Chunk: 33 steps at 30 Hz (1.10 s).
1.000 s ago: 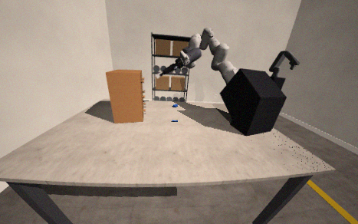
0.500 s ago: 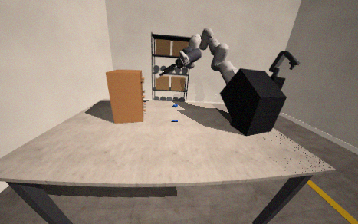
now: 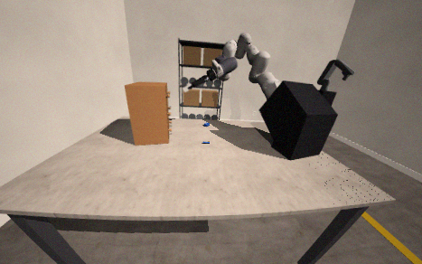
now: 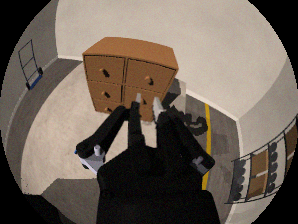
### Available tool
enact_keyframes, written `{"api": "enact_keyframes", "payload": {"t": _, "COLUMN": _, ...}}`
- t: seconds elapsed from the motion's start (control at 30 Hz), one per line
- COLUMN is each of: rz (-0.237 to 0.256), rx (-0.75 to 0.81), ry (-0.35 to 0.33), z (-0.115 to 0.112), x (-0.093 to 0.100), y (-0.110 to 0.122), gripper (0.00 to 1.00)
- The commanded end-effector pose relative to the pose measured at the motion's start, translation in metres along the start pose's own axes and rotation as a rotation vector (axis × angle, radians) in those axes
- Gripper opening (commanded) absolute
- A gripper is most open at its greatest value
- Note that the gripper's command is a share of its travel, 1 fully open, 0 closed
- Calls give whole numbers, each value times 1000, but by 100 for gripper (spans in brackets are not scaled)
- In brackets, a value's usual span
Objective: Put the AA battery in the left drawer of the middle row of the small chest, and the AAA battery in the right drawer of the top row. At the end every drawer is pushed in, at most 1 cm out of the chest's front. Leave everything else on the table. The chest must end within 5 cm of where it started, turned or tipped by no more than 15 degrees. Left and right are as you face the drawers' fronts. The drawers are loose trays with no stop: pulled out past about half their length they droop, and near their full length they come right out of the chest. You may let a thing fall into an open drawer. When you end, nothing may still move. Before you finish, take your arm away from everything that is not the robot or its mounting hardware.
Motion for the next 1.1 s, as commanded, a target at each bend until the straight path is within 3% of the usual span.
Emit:
{"api": "enact_keyframes", "payload": {"t": 0.0, "rz": 0, "rx": -6, "ry": 2, "z": 0, "x": -1, "y": -1, "gripper": 20}}
{"api": "enact_keyframes", "payload": {"t": 0.4, "rz": 0, "rx": -6, "ry": 2, "z": 5, "x": -23, "y": 0, "gripper": 20}}
{"api": "enact_keyframes", "payload": {"t": 0.8, "rz": 0, "rx": -6, "ry": 2, "z": 13, "x": -59, "y": 1, "gripper": 20}}
{"api": "enact_keyframes", "payload": {"t": 1.07, "rz": 0, "rx": -6, "ry": 2, "z": 15, "x": -66, "y": 2, "gripper": 20}}
Point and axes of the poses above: the point where the finger pads meet when closed, its own x axis back along the fingers, its own y axis across the jaws, z = x × y, the point moved 4 cm from there along x, back along the fingers, and after that the axes turned 10 degrees about x, right-handed, at the moved point
